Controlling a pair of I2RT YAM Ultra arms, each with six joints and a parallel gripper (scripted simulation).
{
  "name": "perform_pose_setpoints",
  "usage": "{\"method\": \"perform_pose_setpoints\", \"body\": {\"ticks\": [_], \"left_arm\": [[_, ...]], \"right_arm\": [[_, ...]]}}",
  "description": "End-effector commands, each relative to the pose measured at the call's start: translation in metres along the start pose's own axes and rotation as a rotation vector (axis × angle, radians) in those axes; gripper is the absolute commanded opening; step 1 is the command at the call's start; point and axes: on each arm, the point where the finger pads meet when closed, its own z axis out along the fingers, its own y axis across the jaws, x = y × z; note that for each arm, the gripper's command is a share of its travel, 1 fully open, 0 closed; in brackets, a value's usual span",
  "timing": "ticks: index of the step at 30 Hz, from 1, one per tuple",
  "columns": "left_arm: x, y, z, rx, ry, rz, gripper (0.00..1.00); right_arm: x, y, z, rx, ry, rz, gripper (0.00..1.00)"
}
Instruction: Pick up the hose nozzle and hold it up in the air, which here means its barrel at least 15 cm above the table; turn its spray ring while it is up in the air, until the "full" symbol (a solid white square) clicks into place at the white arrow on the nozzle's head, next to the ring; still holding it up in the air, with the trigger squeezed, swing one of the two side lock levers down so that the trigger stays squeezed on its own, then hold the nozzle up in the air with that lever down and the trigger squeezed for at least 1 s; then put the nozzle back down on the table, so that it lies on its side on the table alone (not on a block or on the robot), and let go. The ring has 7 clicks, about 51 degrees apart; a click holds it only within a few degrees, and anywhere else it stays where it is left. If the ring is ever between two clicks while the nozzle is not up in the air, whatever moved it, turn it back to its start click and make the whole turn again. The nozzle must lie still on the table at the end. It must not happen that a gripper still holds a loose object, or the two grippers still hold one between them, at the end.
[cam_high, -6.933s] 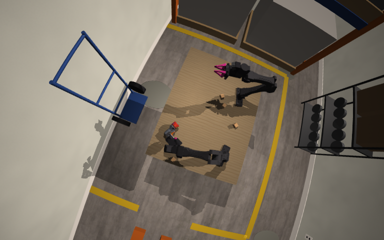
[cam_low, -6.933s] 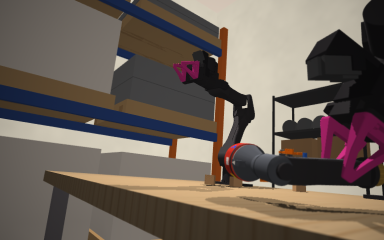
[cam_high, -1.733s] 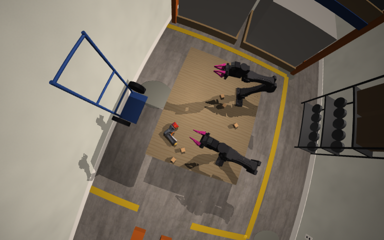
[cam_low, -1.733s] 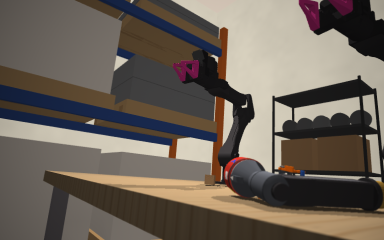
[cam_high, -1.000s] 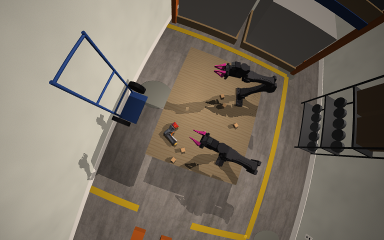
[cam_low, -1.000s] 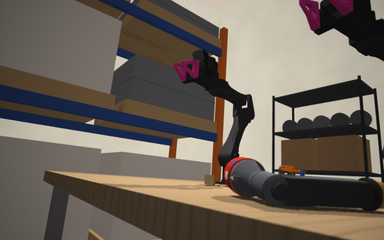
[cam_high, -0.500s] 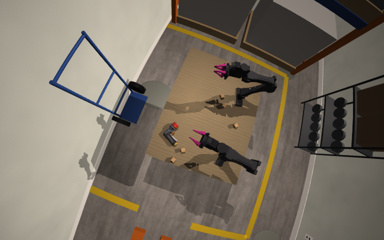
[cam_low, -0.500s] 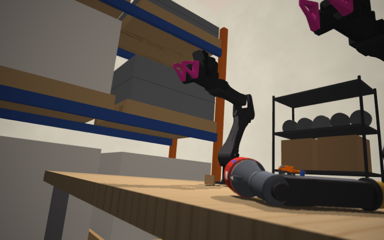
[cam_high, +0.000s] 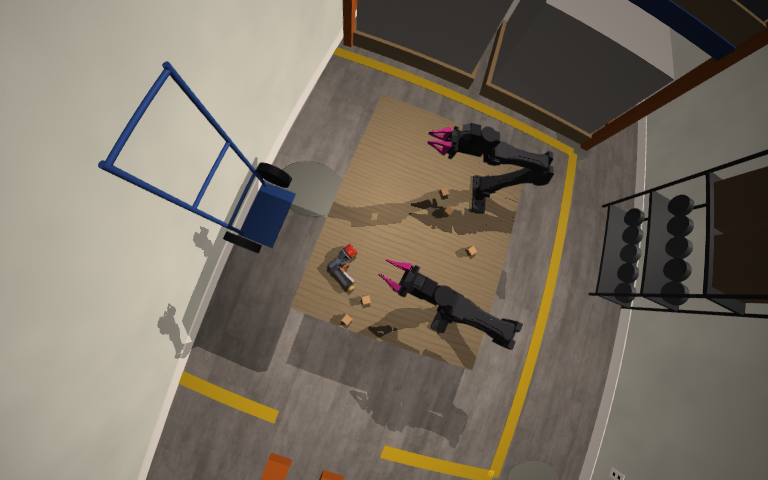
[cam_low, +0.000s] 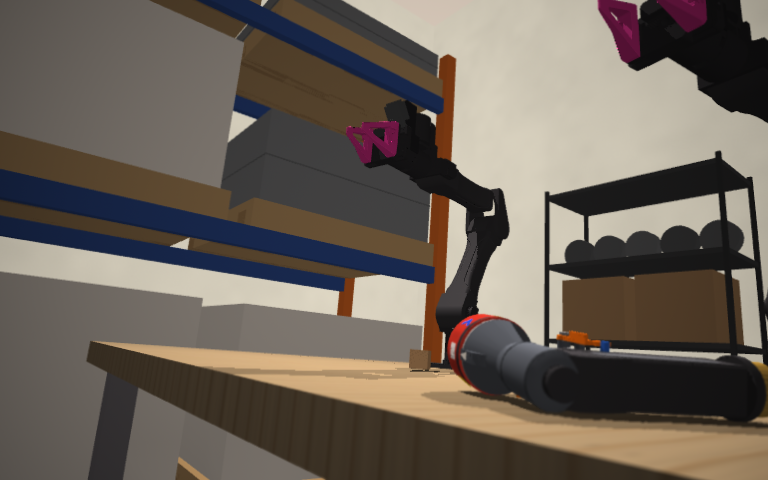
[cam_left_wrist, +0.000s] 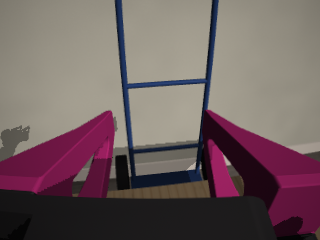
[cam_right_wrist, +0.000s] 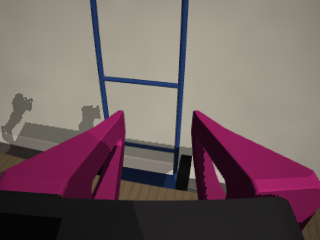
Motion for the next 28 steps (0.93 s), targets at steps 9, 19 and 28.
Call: {"method": "perform_pose_setpoints", "body": {"ticks": [9,19,28], "left_arm": [[-0.013,0.004,0.002,-0.008,-0.015,-0.007,0.5],[-0.013,0.005,0.002,-0.009,-0.013,-0.007,0.5],[-0.013,0.005,0.002,-0.009,-0.013,-0.007,0.5]], "right_arm": [[-0.002,-0.003,0.003,0.009,-0.012,-0.004,0.37],[-0.017,-0.004,-0.009,0.01,-0.053,-0.005,0.37],[-0.017,-0.004,-0.009,0.01,-0.053,-0.005,0.37]]}}
